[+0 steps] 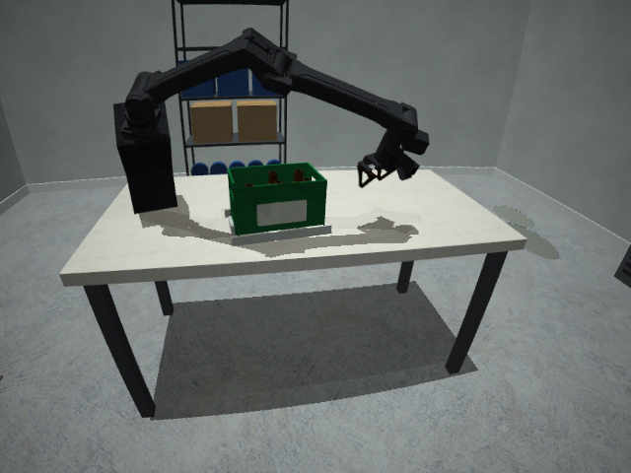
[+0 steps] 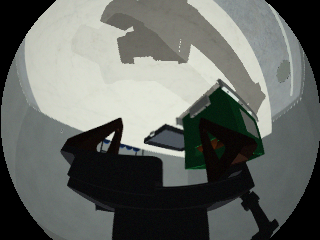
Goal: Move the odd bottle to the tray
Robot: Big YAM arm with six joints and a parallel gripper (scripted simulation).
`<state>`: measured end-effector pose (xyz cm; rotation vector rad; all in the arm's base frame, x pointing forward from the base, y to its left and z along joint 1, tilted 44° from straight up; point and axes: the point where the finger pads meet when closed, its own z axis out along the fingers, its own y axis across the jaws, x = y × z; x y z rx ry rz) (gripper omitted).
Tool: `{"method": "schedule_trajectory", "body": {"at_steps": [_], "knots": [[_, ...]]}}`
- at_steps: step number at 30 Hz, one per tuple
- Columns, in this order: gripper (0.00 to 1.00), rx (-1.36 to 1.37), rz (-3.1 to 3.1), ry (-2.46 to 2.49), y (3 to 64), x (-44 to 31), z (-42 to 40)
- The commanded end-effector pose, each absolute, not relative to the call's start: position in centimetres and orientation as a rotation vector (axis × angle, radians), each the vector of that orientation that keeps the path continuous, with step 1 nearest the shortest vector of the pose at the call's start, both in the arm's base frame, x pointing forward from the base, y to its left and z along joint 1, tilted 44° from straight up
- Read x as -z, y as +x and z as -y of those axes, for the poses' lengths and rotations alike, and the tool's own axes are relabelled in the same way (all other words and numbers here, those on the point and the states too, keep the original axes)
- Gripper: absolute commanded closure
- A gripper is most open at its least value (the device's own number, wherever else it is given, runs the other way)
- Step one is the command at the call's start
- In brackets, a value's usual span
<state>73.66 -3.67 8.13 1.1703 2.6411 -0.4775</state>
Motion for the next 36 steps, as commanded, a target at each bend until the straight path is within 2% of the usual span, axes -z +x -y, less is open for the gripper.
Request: {"method": "schedule_trajectory", "body": {"at_steps": [1,17,36], "knots": [[0.00,0.467,-2.635,1.160,73.8,-8.8,3.2],[0.00,0.467,-2.635,1.160,73.8,-8.8,3.2],[0.00,0.243,-2.520,0.983,74.2,-17.7,3.6]]}}
